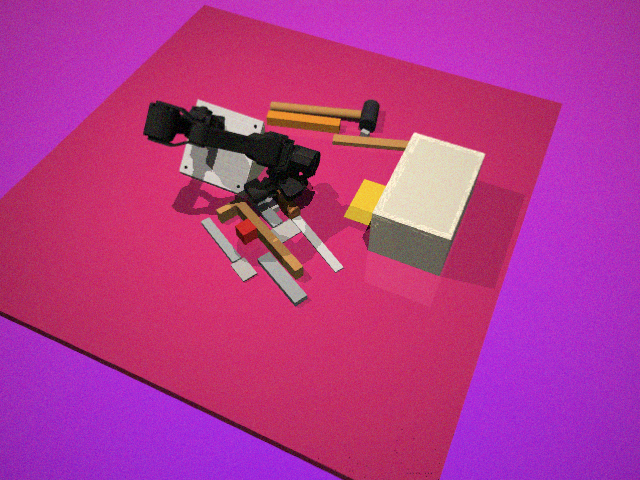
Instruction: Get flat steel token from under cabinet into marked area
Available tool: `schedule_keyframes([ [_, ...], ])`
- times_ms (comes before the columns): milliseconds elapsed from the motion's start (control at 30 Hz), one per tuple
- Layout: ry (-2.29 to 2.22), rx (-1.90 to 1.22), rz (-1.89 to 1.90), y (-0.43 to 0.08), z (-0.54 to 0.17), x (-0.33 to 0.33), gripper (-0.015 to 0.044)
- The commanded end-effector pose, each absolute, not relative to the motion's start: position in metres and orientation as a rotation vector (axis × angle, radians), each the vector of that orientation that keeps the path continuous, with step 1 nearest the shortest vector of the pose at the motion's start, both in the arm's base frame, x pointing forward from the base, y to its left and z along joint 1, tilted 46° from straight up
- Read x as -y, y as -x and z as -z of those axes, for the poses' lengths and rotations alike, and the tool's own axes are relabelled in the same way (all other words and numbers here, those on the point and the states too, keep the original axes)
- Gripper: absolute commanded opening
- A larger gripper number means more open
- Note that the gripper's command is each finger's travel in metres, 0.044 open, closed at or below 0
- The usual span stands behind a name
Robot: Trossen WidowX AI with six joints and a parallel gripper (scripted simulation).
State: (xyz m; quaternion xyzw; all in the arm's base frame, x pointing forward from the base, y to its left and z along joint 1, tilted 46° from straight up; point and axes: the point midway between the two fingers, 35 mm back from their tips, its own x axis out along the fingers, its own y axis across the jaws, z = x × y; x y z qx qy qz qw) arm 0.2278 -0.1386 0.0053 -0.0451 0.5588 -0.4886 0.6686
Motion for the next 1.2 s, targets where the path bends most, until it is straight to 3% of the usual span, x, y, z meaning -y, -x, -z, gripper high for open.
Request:
schedule_keyframes([
  [0,0.099,-1.249,1.112,-0.225,-0.011,0.143,0.0000],
  [1167,0.100,-1.249,1.113,-0.213,-0.026,0.157,0.0000],
])
